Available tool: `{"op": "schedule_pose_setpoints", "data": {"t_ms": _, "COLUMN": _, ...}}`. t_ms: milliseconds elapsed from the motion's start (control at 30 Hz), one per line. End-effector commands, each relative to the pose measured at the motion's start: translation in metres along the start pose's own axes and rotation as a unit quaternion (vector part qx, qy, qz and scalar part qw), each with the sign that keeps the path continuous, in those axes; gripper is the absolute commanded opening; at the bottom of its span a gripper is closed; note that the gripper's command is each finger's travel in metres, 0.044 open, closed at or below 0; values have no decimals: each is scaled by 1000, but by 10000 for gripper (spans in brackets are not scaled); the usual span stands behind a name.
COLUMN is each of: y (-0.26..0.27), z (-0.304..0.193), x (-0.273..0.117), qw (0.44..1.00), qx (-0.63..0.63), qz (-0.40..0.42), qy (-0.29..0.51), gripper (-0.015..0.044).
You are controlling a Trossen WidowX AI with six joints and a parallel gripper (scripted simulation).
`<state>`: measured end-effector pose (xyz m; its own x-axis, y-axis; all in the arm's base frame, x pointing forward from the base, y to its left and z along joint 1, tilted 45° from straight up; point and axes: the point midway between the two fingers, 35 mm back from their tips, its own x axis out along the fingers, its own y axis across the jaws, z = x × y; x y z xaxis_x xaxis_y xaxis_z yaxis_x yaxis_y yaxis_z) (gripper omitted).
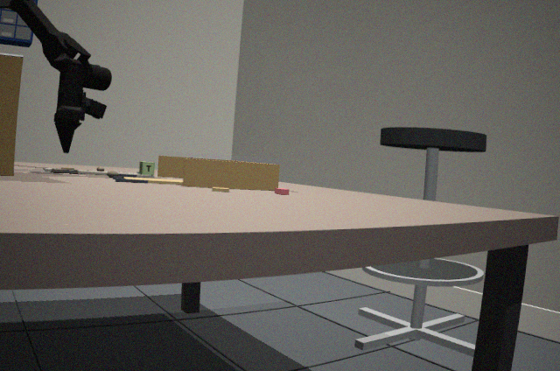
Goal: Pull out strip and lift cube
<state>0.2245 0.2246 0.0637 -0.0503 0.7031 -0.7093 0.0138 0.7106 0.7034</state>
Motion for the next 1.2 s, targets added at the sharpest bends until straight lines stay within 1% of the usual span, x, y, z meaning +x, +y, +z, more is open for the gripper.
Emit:
{"op": "schedule_pose_setpoints", "data": {"t_ms": 0, "y": -1, "z": 14, "x": -1, "qw": 1000, "qx": -20, "qz": 1, "qy": 3, "gripper": 210}}
{"op": "schedule_pose_setpoints", "data": {"t_ms": 300, "y": -3, "z": 49, "x": -7, "qw": 1000, "qx": -21, "qz": 1, "qy": 3, "gripper": 440}}
{"op": "schedule_pose_setpoints", "data": {"t_ms": 1167, "y": -11, "z": 150, "x": -21, "qw": 1000, "qx": -22, "qz": 0, "qy": 1, "gripper": 440}}
